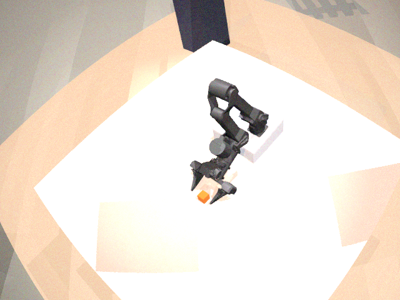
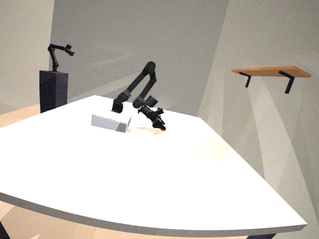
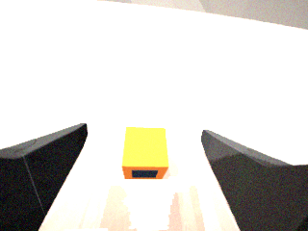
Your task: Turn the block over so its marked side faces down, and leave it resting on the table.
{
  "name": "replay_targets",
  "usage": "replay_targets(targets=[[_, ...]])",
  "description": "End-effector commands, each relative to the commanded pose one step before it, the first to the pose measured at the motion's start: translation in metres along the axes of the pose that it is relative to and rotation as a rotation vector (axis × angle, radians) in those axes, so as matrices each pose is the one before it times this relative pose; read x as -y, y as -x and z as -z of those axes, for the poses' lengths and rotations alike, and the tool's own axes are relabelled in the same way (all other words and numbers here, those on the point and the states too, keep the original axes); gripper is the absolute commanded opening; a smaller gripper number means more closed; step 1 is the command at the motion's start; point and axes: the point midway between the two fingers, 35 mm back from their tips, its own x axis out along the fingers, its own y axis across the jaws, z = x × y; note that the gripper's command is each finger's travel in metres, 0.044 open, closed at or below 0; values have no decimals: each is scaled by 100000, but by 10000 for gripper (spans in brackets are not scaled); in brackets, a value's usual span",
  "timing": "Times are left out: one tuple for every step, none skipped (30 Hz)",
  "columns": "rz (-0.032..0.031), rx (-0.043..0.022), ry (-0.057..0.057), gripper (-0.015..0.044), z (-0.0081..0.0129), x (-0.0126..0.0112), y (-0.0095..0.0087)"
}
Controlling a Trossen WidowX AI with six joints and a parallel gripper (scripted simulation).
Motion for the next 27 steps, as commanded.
replay_targets(targets=[[214, -38, 332, 440, 24, 27, 16], [0, 0, 0, 440, 0, 0, 0], [0, 0, 0, 440, 0, 0, 0], [0, 0, 0, 440, 0, 0, 0], [0, 0, 0, 440, 0, 0, 0], [0, 0, 0, 440, 0, 0, 0], [0, 0, 0, 440, 0, 0, 0], [0, 0, 0, 440, 0, 0, 0], [0, 0, 0, 440, 0, 0, 0], [0, 0, 0, 440, 0, 0, 0], [0, 0, 0, 440, 0, 0, 0], [0, 0, 0, 440, 0, 0, 0], [0, 0, 0, 440, 0, 0, 0], [0, 0, 0, 440, 0, 0, 0], [0, 0, 0, 440, 0, 0, 0], [0, 0, 0, 440, 0, 0, 0], [0, 0, 0, 440, 0, 0, 0], [0, 0, 0, 440, 0, 0, 0], [0, 0, 0, 440, 0, 0, 0], [0, 0, 0, 440, 0, 0, 0], [0, 0, 0, 440, 0, 0, 0], [0, 0, 0, 440, 0, 0, 0], [-23, -290, 45, 440, 4, -8, -42], [-70, -871, 134, 440, 9, -23, -122], [-118, -1452, 222, 440, 4, -37, -193], [-167, -2034, 308, 440, -19, -50, -245], [-219, -2616, 392, 440, -62, -61, -269]])
